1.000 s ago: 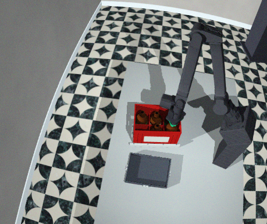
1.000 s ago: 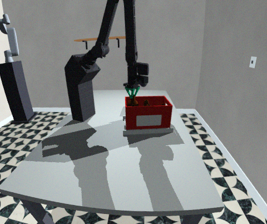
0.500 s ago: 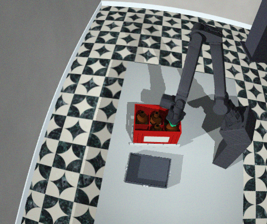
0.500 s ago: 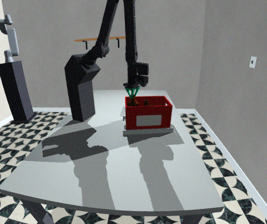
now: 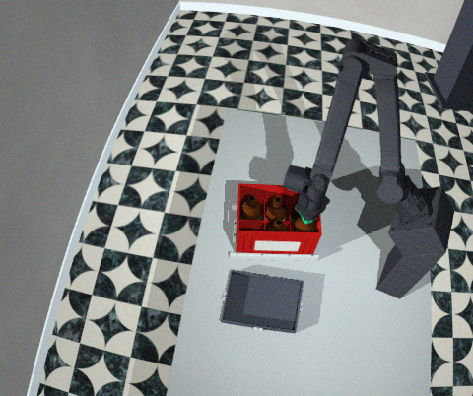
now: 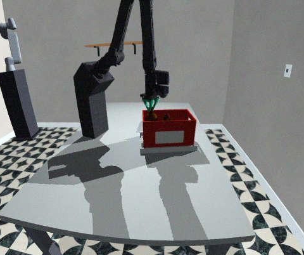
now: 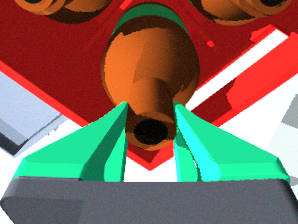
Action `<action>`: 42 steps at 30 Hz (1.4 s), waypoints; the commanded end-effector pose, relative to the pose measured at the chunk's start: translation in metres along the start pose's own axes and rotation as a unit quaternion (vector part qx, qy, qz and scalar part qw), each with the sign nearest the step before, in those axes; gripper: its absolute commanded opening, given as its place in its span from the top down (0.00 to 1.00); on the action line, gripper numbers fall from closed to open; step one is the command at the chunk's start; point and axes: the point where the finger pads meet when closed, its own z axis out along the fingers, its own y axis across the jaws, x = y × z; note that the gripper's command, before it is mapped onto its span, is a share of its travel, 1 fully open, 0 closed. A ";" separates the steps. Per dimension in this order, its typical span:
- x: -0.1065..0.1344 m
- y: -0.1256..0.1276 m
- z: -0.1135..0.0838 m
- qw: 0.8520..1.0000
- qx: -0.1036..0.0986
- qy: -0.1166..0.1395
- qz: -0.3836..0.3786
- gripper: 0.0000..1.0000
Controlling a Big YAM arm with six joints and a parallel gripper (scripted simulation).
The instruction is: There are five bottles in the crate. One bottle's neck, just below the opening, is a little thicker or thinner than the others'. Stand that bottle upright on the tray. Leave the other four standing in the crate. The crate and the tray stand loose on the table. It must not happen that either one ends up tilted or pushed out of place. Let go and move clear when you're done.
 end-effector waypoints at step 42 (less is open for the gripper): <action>-0.001 0.004 -0.042 1.000 -0.005 -0.004 0.002 1.00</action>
